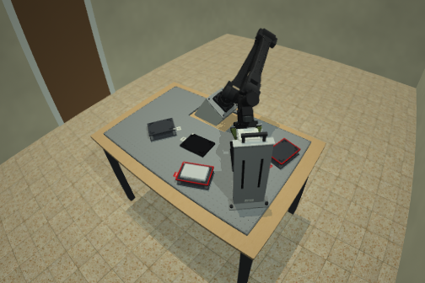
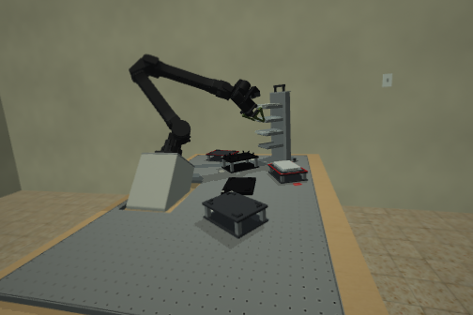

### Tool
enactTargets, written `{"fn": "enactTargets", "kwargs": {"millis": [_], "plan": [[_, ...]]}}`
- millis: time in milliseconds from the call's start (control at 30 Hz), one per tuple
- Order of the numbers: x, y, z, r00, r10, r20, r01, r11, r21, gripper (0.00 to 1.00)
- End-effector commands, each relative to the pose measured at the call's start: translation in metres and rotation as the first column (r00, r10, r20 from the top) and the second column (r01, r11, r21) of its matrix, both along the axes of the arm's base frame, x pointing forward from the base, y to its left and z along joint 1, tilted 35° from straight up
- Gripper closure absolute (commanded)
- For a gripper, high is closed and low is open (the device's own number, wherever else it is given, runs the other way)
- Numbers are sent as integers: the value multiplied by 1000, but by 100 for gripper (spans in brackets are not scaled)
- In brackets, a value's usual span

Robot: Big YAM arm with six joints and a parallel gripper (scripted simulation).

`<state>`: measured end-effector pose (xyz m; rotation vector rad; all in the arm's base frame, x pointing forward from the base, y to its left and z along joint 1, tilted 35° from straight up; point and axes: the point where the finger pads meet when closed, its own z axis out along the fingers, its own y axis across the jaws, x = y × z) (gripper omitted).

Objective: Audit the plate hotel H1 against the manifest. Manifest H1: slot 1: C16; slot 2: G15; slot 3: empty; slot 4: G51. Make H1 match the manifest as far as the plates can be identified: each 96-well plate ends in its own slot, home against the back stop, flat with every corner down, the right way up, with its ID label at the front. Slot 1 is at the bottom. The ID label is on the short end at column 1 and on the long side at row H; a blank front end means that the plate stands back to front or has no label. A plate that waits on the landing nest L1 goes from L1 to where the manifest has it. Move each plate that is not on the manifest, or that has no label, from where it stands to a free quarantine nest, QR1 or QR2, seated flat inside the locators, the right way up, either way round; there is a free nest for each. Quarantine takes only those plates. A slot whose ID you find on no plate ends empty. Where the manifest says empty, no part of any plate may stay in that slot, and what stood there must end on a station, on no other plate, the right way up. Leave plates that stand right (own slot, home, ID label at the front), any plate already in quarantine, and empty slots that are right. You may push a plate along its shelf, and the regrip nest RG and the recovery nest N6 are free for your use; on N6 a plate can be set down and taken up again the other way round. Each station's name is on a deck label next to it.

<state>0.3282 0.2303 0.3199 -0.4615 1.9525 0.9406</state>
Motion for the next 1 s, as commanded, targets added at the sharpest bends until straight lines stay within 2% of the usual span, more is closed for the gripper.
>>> {"fn": "enactTargets", "kwargs": {"millis": [0, 333, 367, 433, 967], "plan": [[6, 1, 29, 998, -9, 55, 8, 1000, 22, 14], [6, 1, 29, 998, -9, 55, 8, 1000, 22, 14], [9, 8, 44, 997, -1, 78, -1, 999, 36, 14], [9, 7, 45, 997, -1, 81, -2, 999, 35, 14], [8, 4, 45, 997, -7, 75, 4, 1000, 29, 14]]}}
